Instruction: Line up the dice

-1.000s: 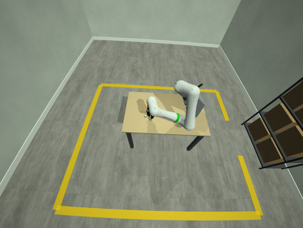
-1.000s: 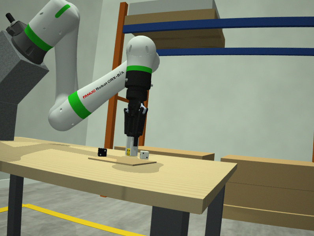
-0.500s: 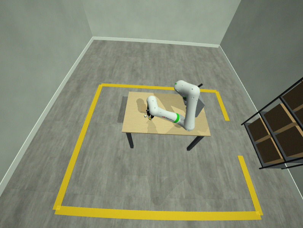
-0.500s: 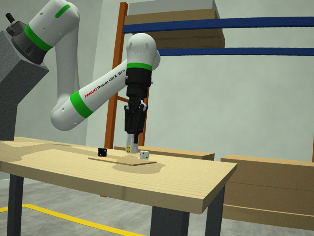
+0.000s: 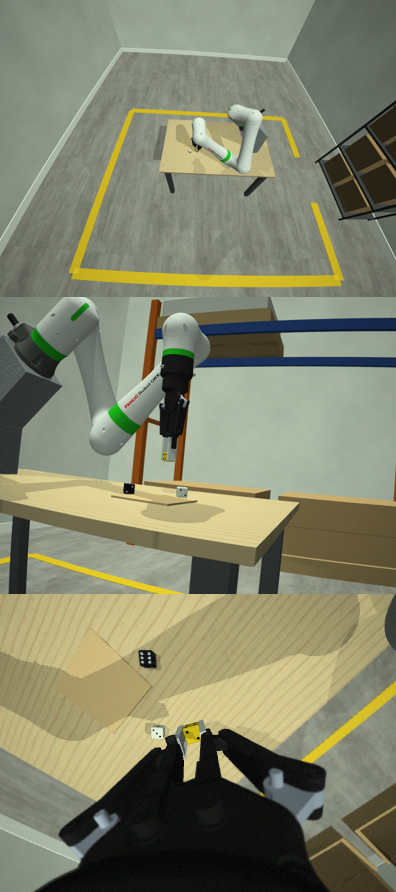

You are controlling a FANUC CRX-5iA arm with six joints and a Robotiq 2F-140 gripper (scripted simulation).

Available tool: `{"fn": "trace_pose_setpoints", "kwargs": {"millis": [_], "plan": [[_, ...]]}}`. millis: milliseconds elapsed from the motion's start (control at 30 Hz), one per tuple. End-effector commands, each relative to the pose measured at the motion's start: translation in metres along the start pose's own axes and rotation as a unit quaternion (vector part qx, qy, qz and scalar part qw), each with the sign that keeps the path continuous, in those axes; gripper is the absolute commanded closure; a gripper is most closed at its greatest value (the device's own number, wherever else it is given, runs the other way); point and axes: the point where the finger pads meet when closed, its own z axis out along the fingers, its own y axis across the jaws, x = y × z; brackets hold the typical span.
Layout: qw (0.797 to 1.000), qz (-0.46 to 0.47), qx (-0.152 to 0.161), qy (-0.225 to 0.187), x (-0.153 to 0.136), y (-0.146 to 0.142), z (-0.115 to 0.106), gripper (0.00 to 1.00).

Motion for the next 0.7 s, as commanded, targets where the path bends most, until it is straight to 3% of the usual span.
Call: {"fn": "trace_pose_setpoints", "kwargs": {"millis": [0,400,667], "plan": [[1.0,-0.001,0.001,0.001,0.0,0.0,-0.01,0.87],[1.0,-0.004,0.0,0.001,0.002,-0.002,-0.01,0.87],[0.993,-0.114,-0.008,-0.007,0.062,-0.062,-0.001,0.87]]}}
